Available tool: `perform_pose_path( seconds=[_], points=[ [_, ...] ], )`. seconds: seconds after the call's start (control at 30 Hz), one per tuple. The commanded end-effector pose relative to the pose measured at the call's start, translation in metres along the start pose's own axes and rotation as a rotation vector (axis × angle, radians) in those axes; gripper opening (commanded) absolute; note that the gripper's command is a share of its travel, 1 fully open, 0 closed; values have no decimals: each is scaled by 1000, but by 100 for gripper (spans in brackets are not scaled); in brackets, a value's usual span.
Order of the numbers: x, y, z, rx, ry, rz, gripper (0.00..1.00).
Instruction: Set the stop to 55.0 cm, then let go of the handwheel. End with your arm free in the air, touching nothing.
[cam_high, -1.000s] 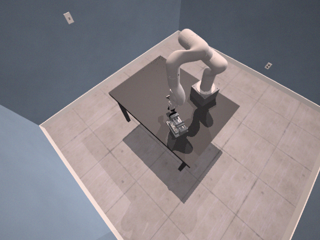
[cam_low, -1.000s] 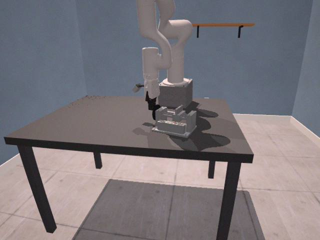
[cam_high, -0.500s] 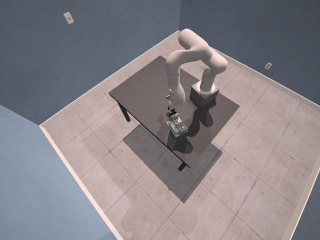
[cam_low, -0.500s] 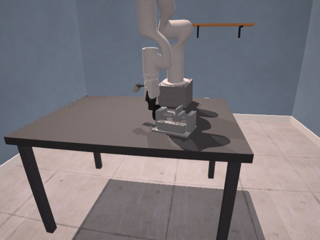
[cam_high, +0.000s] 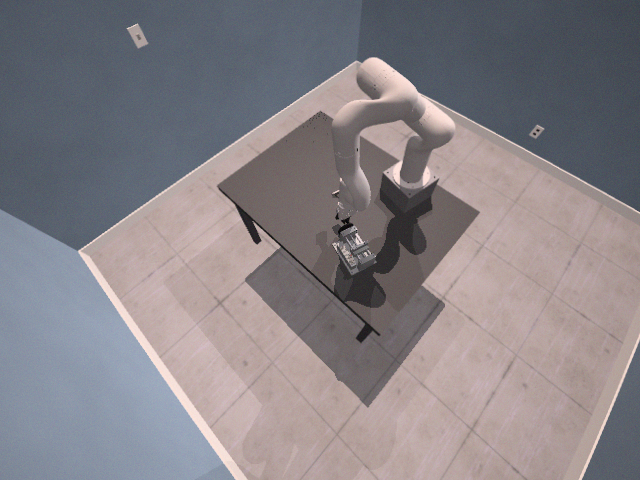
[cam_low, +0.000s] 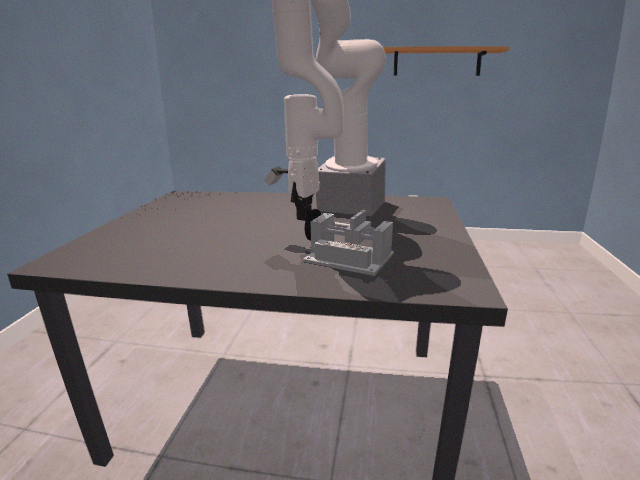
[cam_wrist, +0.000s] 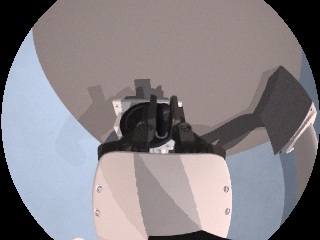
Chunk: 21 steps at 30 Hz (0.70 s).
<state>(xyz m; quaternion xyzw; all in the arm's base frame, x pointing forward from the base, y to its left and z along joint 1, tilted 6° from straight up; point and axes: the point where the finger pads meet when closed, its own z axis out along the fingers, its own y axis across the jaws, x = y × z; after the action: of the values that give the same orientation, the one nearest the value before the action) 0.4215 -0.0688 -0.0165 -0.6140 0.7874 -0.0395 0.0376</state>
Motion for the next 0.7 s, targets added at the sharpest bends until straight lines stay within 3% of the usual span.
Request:
perform_pose_path(
  seconds=[0.0, 0.67],
  points=[
    [0, -1, 0, 2, 0, 0, 6],
    [0, -10, -5, 2, 0, 0, 6]
  ],
)
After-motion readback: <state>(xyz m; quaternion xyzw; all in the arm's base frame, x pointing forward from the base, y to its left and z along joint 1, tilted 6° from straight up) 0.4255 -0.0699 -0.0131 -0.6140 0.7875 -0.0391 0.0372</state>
